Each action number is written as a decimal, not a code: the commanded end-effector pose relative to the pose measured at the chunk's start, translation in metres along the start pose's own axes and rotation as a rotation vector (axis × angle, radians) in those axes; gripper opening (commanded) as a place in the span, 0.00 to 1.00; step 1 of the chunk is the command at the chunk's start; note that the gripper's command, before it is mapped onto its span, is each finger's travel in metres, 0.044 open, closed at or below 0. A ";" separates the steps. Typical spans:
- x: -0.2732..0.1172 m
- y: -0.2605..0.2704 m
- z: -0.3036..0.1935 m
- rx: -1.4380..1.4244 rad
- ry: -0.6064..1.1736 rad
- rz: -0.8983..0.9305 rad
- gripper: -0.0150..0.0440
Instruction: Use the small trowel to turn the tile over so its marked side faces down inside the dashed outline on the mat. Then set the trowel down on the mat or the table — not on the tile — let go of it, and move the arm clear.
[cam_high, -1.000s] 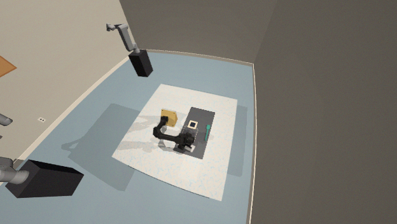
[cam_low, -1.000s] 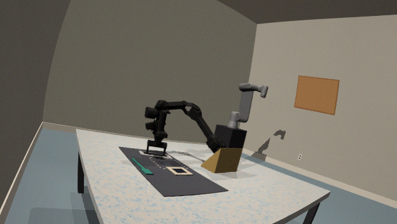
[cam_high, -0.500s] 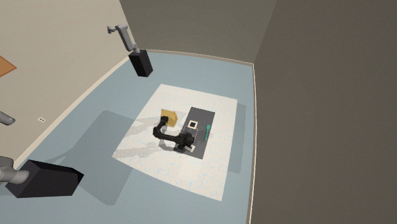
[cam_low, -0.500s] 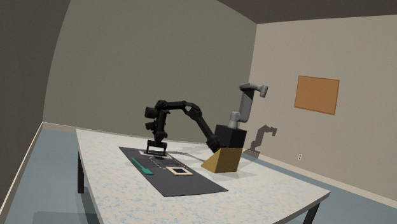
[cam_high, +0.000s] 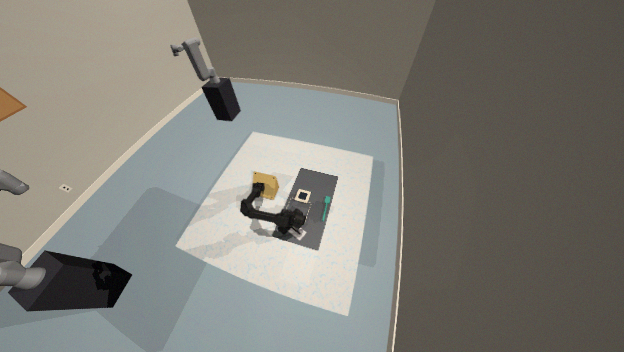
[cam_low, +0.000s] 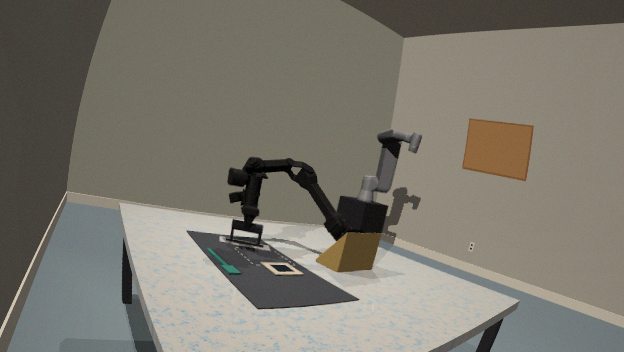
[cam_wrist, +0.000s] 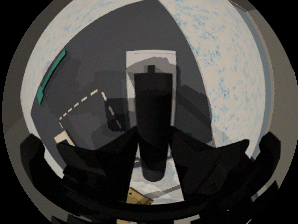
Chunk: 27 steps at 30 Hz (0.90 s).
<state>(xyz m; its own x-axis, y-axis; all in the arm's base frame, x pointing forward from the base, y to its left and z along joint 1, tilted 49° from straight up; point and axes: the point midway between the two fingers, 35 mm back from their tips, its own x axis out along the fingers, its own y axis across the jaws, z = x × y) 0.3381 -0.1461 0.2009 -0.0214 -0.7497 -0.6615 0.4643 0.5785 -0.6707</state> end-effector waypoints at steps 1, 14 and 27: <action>0.001 0.000 0.001 0.140 -0.001 0.000 0.47; 0.001 0.000 0.001 0.530 -0.001 0.000 0.47; 0.001 0.000 0.001 0.785 -0.001 0.000 0.47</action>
<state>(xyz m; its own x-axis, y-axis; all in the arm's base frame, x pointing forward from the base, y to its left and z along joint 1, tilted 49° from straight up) 0.3384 -0.1460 0.2007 -0.0203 -0.7487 -0.6626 0.9402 0.2111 -0.2673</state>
